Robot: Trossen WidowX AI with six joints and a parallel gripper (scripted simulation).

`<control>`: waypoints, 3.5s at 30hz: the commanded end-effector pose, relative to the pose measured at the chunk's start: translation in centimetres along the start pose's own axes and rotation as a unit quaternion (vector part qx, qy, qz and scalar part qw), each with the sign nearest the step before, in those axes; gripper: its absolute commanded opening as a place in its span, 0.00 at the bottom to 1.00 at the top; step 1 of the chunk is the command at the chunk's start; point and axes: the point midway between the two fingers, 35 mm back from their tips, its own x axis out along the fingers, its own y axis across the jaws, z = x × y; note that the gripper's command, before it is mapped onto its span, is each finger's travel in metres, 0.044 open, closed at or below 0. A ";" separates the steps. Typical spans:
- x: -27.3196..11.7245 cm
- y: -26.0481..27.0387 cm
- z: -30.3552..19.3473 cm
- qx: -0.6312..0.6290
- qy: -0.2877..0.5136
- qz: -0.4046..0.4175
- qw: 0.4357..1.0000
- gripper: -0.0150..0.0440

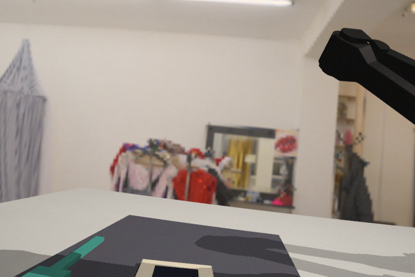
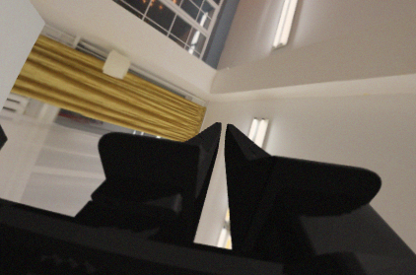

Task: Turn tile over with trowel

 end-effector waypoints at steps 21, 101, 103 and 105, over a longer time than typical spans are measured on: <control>-0.4 -0.2 0.6 0.011 -0.018 -0.002 1.000 0.65; -58.7 17.3 -24.7 -0.329 -0.854 0.220 0.338 0.71; -58.2 18.5 -26.9 -0.347 -0.854 0.210 0.324 0.71; -57.7 19.5 -28.7 -0.360 -0.852 0.207 0.319 0.71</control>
